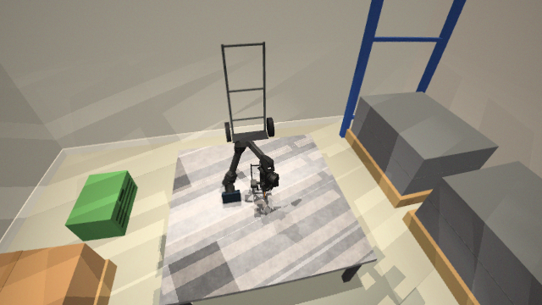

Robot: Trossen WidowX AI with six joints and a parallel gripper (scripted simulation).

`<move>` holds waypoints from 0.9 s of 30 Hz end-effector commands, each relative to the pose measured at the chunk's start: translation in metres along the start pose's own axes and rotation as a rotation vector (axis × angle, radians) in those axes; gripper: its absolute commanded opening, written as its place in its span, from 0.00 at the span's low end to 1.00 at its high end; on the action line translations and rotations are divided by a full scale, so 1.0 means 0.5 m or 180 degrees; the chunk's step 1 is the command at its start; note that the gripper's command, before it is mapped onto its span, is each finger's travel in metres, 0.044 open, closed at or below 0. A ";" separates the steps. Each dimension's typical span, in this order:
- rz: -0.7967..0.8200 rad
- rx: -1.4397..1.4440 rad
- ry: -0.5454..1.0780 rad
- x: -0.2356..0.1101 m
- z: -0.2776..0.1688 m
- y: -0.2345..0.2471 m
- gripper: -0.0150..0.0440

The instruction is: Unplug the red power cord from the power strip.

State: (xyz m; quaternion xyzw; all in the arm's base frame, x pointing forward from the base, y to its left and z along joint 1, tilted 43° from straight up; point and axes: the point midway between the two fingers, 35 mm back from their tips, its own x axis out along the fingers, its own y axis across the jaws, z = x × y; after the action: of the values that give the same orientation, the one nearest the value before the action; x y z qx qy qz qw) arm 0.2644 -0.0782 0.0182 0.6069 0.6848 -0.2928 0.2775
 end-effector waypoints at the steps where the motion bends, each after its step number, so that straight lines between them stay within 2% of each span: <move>1: 0.0012 0.0012 -0.0017 -0.016 0.067 -0.004 1.00; 27: 0.0012 0.0012 -0.0017 -0.016 0.071 -0.005 1.00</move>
State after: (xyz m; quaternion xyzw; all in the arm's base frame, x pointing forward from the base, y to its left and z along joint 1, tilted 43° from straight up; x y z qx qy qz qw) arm 0.2640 -0.1093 0.0001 0.6102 0.6813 -0.2953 0.2763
